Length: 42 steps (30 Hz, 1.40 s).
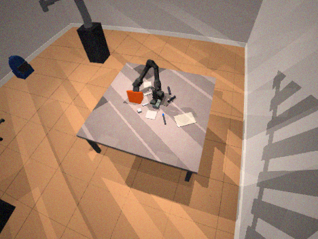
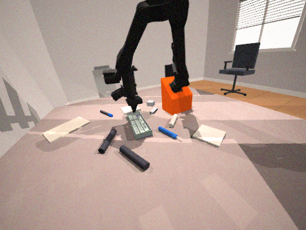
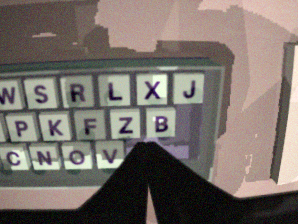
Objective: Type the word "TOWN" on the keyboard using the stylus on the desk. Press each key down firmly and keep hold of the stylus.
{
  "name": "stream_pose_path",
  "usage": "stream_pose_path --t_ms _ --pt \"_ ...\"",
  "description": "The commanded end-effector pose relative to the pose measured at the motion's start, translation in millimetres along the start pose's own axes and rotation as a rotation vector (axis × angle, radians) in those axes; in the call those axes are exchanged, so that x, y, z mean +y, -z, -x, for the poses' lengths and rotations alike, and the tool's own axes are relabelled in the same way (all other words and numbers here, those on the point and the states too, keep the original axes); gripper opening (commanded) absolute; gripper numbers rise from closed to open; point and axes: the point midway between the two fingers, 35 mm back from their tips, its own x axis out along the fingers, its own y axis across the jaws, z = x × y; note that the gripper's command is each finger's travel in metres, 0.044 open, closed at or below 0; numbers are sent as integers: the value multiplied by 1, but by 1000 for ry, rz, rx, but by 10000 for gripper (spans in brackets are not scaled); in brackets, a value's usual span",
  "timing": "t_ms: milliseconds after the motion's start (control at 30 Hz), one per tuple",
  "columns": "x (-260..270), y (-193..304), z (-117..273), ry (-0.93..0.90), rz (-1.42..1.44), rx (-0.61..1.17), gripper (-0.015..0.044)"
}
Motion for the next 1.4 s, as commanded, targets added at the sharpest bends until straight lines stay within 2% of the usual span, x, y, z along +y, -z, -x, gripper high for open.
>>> stream_pose_path --t_ms 0,100,467,700,1067,1133,1267,1367 --pt "15 18 0 2 -2 5 0" --pt "25 31 0 1 -3 6 0" --pt "27 30 0 2 -3 6 0" --pt "105 30 0 -2 -3 7 0" --pt "107 30 -1 -3 -3 7 0" --pt "107 29 9 -1 -3 6 0" --pt "107 29 57 0 -3 7 0" --pt "107 30 60 0 -3 7 0"
